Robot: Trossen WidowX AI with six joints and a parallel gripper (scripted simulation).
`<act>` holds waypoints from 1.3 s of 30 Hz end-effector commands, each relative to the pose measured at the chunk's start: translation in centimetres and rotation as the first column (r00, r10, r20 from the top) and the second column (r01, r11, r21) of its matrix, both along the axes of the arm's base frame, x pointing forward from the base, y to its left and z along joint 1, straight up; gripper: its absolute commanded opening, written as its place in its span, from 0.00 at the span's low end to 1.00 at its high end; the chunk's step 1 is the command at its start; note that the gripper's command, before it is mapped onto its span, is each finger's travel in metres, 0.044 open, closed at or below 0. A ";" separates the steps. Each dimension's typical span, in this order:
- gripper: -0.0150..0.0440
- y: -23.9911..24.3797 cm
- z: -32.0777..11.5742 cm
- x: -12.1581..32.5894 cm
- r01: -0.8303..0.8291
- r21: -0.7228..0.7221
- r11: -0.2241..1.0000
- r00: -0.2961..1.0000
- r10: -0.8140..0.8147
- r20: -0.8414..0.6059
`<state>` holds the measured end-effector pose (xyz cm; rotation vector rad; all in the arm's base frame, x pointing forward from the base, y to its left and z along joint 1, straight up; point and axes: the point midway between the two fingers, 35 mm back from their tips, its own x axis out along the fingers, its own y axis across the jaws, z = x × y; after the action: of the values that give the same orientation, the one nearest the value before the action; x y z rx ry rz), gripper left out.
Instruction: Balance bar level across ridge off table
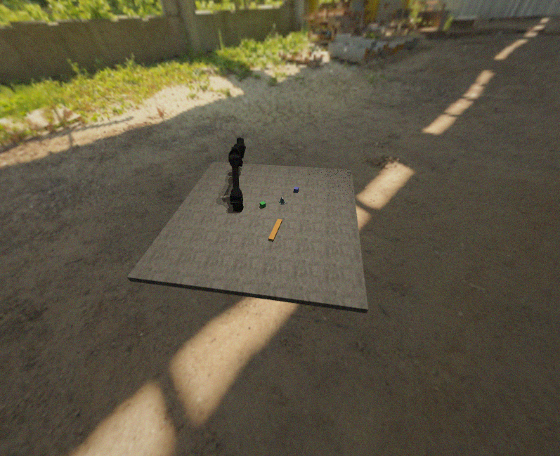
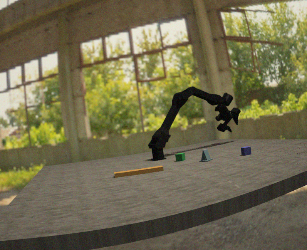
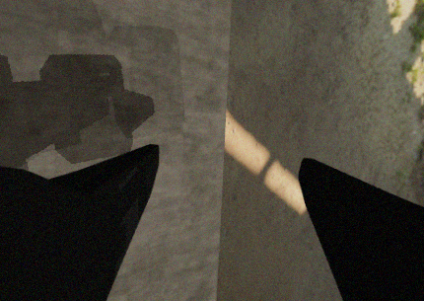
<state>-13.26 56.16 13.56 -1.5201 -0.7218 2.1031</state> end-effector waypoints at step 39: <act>0.79 -8.4 -0.8 33.6 0.523 -0.153 0.838 0.851 -0.504 0.148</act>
<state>18.41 49.20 12.84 -1.6866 -0.1526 1.7453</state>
